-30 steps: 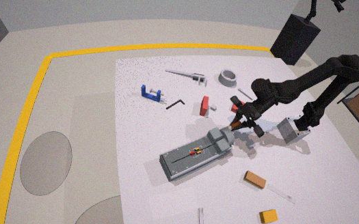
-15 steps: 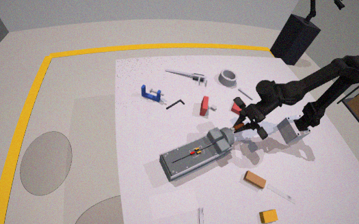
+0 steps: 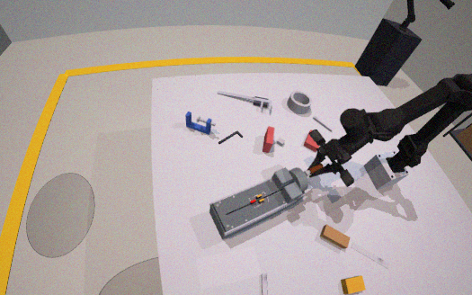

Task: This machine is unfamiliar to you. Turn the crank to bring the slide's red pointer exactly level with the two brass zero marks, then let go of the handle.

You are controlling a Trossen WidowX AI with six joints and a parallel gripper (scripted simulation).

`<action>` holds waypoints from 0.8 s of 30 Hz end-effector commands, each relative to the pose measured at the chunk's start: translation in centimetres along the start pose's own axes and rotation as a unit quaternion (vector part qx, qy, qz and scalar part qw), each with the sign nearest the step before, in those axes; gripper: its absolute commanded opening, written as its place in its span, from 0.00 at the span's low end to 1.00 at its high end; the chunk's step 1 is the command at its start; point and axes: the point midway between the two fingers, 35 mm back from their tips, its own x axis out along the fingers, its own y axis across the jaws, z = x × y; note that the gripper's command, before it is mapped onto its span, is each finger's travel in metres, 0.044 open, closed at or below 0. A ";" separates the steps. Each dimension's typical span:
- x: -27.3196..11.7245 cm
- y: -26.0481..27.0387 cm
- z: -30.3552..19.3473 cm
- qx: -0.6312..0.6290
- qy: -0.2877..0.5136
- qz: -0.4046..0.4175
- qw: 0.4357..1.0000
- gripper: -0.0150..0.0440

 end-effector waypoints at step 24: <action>0.2 1.4 -0.2 -0.001 -0.001 0.011 1.000 0.25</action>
